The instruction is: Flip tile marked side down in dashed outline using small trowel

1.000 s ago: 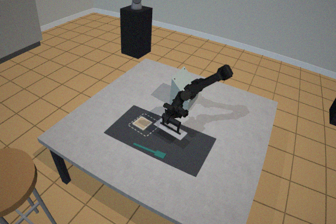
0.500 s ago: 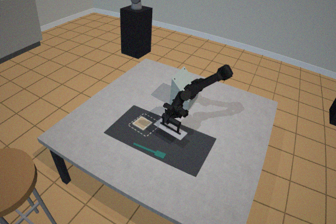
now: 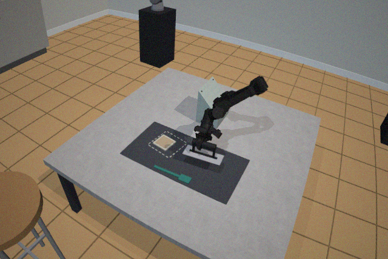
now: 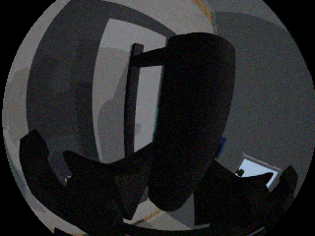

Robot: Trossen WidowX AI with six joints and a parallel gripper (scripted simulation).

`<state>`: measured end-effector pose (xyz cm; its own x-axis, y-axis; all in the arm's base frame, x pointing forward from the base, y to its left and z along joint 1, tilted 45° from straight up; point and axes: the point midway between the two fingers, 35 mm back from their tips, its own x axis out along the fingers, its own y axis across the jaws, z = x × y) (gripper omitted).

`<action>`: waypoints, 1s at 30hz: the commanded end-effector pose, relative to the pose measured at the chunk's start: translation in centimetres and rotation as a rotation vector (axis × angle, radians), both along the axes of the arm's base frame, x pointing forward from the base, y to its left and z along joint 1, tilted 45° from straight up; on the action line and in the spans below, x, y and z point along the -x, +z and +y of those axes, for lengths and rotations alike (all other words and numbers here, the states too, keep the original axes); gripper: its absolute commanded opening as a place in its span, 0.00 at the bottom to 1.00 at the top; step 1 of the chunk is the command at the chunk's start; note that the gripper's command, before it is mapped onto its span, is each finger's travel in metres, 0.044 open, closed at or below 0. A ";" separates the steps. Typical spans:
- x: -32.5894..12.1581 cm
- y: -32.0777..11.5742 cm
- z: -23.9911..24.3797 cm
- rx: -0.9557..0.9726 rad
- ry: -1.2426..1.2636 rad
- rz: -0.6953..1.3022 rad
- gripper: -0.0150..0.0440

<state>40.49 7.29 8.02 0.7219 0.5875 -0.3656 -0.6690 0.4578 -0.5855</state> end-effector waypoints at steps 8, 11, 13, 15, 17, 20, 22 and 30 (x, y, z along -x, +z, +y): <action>-0.8 3.8 4.8 -0.032 0.258 -0.284 0.25; -0.6 4.6 6.0 -0.037 0.327 -0.356 0.25; -0.4 5.1 6.8 -0.039 0.373 -0.403 0.25; -0.2 5.6 7.6 -0.041 0.418 -0.451 0.25; 0.1 6.1 8.3 -0.043 0.463 -0.498 0.25; 0.6 6.7 9.3 -0.044 0.531 -0.571 0.25; 1.1 7.0 10.0 -0.044 0.577 -0.619 0.25; 3.1 8.0 12.4 -0.035 0.761 -0.814 0.25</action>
<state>38.20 18.77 15.72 0.2633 0.9627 0.0626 -0.2810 0.1386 -0.9497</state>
